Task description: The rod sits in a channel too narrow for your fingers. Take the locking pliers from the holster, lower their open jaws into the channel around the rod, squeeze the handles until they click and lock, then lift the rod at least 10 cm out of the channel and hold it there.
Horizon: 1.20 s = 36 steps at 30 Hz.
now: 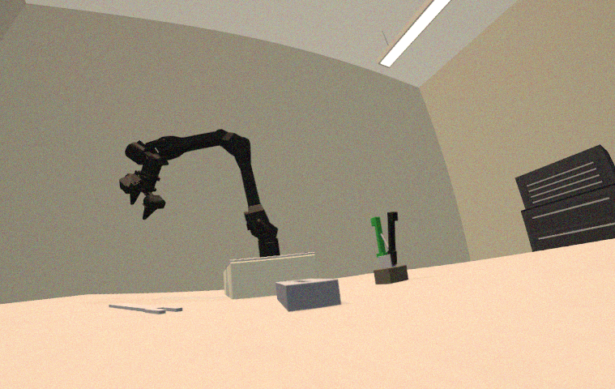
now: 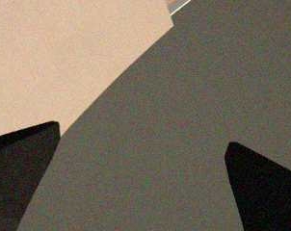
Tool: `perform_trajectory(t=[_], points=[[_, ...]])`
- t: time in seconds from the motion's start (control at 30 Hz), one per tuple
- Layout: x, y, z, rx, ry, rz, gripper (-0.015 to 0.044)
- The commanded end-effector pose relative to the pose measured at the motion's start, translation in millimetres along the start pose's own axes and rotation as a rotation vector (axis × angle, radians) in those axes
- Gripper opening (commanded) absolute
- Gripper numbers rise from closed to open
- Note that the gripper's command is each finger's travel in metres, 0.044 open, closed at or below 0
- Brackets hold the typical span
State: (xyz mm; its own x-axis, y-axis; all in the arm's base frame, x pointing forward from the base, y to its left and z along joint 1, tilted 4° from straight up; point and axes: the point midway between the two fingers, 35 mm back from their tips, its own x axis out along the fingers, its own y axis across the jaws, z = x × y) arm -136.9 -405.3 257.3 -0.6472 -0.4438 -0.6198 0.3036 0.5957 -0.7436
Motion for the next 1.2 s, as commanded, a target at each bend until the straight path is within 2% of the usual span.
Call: perform_trajectory(t=[0.0,0.1,0.3,0.47,0.6,0.73,0.9,1.07,1.17], points=[[-34.0,9.0,38.1,0.073,-0.142,-0.042,0.0440],[-62.7,17.3,69.6,0.113,-0.267,-0.073,0.0440],[-157.0,56.3,141.2,0.218,-0.651,-0.092,0.0440],[-243.6,103.5,174.3,0.286,-0.984,-0.019,0.0440],[-313.3,148.2,180.5,0.320,-1.248,0.101,0.0440],[-378.7,196.2,168.0,0.328,-1.496,0.277,0.0440],[-447.9,255.2,127.8,0.296,-1.763,0.570,0.0440],[-497.6,308.1,65.1,0.207,-1.961,0.933,0.0440],[-512.6,328.7,31.2,0.146,-2.022,1.117,0.0440]])
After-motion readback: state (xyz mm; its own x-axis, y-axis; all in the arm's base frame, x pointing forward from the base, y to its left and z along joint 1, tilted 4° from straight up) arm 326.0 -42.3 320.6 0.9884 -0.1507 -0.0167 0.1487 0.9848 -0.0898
